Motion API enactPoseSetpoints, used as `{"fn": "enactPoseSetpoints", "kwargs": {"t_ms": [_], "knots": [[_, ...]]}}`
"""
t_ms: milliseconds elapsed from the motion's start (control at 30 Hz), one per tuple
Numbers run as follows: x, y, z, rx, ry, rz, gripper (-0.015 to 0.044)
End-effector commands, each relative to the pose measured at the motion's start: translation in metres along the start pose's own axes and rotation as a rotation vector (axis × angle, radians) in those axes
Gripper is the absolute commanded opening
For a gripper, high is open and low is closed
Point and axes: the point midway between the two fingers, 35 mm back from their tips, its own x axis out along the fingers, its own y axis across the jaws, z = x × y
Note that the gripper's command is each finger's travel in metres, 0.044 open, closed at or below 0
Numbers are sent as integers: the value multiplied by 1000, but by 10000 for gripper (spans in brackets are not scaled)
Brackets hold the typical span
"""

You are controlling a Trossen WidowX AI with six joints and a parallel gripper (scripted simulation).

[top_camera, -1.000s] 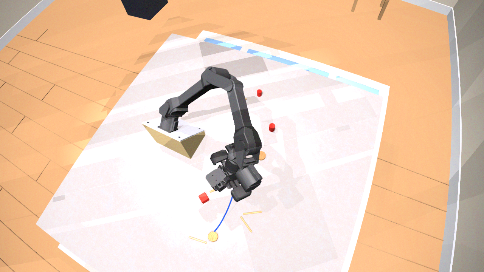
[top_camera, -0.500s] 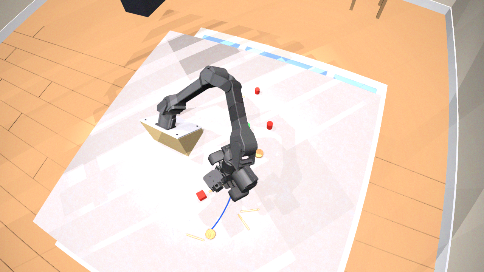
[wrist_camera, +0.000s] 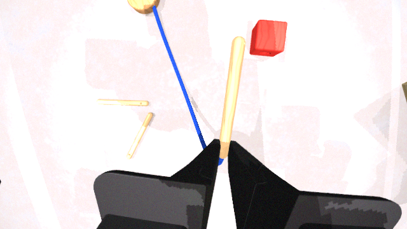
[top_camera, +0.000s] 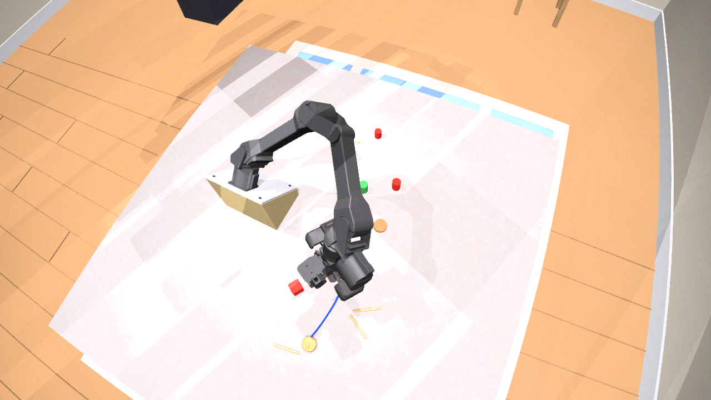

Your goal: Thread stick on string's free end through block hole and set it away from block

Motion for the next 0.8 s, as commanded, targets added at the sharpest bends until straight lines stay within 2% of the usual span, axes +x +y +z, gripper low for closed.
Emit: {"fn": "enactPoseSetpoints", "kwargs": {"t_ms": [0, 767], "knots": [[8, -1, 1, 3, 22, -8, 0], [37, 0, 0, -5, 145, -7, 0]]}}
